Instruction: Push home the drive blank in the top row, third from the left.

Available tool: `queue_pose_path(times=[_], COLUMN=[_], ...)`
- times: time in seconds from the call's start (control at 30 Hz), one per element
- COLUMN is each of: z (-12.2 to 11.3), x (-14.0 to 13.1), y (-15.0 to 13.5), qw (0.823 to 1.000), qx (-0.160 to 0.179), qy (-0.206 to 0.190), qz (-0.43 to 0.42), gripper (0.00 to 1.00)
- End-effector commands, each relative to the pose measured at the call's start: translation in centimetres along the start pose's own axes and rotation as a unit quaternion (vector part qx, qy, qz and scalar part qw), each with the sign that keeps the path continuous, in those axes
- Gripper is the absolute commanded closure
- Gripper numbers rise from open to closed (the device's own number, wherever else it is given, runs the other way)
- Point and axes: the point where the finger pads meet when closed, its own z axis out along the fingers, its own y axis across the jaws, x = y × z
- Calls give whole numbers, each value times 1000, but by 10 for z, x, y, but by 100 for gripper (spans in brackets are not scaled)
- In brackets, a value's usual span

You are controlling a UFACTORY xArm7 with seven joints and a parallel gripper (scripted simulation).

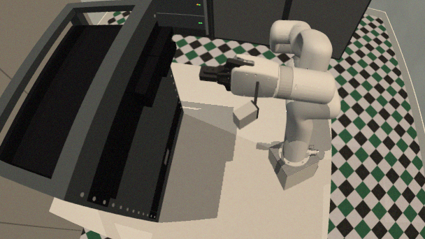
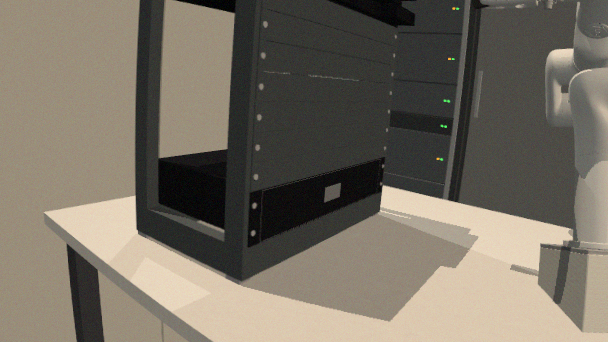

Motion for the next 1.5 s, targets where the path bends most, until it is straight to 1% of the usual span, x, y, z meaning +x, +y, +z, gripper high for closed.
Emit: queue_pose_path(times=[0.0, 0.23, 0.33, 0.4, 0.6, 0.7, 0.97, 1.27, 1.33, 1.47], z=[0, 1, 7, 7, 34, 41, 46, 90, 95, 95], x=[0, 0, 5, 5, 24, 29, 30, 30, 30, 30], y=[1, 1, 2, 2, 7, 8, 8, 8, 8, 8], qw=[1000, 1000, 1000, 1000, 1000, 1000, 1000, 1000, 1000, 1000], qx=[0, -1, 0, 0, 0, 0, 0, 0, 0, 0], qy=[0, 0, 0, 0, 0, 0, 0, 0, 0, 0], qz=[1, 1, 1, 1, 1, 1, 1, 1, 1, 1], gripper=[100, 100, 100, 100, 100, 100, 100, 100, 100, 100])
